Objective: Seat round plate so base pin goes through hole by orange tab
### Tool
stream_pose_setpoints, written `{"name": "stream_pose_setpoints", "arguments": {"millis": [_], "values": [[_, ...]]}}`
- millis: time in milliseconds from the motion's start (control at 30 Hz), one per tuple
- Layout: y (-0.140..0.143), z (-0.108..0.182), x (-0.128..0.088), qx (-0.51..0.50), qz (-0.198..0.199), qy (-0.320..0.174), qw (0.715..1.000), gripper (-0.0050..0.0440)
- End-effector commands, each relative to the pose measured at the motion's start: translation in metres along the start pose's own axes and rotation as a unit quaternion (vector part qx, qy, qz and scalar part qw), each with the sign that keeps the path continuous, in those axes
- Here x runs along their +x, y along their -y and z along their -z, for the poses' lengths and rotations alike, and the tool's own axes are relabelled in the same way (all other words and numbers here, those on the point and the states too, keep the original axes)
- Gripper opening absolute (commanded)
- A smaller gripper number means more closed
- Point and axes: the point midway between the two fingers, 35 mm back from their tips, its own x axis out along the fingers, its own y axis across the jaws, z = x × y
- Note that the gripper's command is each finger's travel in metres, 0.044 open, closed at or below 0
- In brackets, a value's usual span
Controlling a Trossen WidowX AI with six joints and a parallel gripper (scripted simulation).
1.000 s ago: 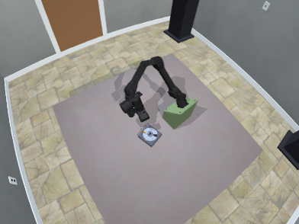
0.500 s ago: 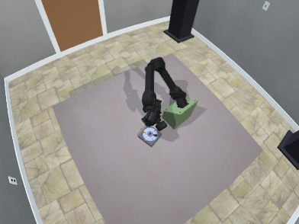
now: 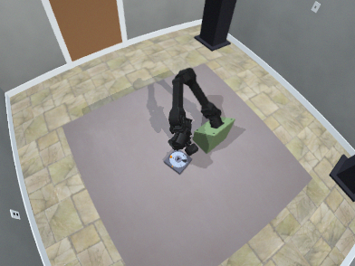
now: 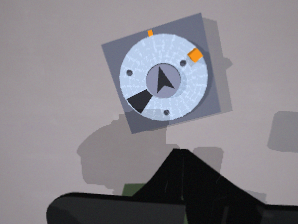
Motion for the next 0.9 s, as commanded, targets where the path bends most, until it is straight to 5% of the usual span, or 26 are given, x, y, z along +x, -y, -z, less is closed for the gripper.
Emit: {"name": "stream_pose_setpoints", "arguments": {"millis": [0,400,867], "values": [[0.0,-0.003,-0.004,0.005,-0.003,0.007,1.0,-0.005],[0.036,-0.039,0.071,-0.005,0.002,-0.001,1.0,-0.005],[0.038,-0.043,0.103,-0.001,-0.002,0.001,1.0,-0.005]]}}
